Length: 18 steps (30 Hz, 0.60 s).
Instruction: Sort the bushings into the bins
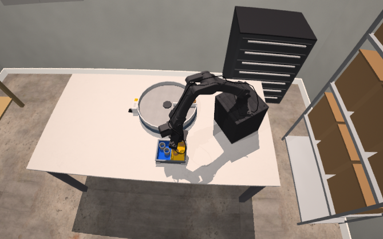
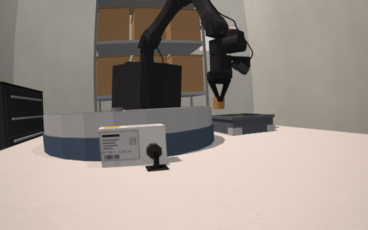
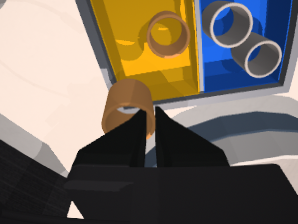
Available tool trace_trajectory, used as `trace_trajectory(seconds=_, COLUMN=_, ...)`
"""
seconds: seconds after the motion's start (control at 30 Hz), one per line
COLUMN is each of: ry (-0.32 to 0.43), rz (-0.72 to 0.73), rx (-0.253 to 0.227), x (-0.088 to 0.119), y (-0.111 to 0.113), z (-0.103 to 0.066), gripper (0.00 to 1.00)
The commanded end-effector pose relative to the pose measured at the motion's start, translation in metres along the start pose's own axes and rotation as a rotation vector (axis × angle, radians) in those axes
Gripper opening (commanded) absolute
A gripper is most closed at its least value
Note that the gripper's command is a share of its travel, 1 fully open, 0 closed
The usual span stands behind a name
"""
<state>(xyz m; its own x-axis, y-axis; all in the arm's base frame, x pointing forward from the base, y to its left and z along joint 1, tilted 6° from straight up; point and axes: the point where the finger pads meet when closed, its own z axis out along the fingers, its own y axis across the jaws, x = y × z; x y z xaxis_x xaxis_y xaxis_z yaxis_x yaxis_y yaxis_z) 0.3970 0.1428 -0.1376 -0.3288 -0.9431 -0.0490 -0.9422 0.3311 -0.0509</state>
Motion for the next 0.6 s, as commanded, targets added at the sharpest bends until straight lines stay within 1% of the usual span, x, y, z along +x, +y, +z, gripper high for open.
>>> trace_trajectory(seconds=0.0, ry=-0.035, rz=0.000, rx=0.044, x=-0.015, y=-0.014, z=0.008, gripper=0.00)
trace_trajectory(seconds=0.1, ry=-0.035, rz=0.000, rx=0.044, x=-0.014, y=-0.014, z=0.014, gripper=0.00)
trace_trajectory(seconds=0.17, ry=-0.058, rz=0.000, rx=0.072, x=-0.021, y=-0.022, z=-0.001, gripper=0.00)
trace_trajectory(seconds=0.33, ry=-0.057, rz=0.000, rx=0.071, x=-0.021, y=-0.022, z=0.000, gripper=0.00)
trace_trajectory(seconds=0.37, ry=-0.034, rz=0.000, rx=0.043, x=-0.015, y=-0.014, z=0.010, gripper=0.00)
trace_trajectory(seconds=0.43, ry=-0.024, rz=0.000, rx=0.030, x=-0.011, y=-0.009, z=0.012, gripper=0.00)
trace_trajectory(seconds=0.57, ry=-0.022, rz=0.000, rx=0.028, x=-0.010, y=-0.009, z=0.012, gripper=0.00)
